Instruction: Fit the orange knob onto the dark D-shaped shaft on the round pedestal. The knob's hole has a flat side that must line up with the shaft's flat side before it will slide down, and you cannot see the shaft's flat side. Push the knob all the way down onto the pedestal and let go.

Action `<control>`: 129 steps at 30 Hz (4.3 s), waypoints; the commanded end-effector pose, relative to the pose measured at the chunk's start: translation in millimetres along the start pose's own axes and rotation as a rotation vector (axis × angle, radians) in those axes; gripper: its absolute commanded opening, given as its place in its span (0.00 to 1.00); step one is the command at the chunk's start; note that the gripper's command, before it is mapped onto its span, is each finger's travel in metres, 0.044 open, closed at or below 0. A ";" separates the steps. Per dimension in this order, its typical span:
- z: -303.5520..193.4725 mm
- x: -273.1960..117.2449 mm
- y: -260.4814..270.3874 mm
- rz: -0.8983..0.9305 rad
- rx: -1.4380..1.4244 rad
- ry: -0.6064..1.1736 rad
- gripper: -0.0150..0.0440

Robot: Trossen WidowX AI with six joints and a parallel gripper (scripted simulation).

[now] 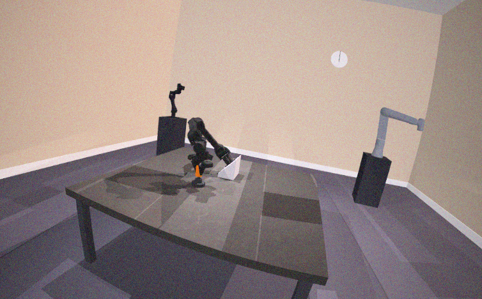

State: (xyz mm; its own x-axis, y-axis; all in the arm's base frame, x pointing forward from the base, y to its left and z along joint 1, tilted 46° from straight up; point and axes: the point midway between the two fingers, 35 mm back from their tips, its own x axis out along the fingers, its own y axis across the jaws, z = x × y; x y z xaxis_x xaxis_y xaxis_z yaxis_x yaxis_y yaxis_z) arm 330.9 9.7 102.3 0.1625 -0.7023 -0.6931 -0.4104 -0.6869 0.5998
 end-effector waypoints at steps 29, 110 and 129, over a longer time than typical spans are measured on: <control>2.2 1.9 0.1 -0.004 -0.004 0.008 0.25; -2.9 -2.8 -0.4 -0.003 -0.423 0.008 0.25; 2.1 0.1 0.0 -0.003 -0.423 0.008 0.25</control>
State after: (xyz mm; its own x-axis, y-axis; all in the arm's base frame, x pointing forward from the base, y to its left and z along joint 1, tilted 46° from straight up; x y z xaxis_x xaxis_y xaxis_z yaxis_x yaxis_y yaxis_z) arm 330.8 9.8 102.3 0.1697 -0.6994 -0.6943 -0.0125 -0.7060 0.7081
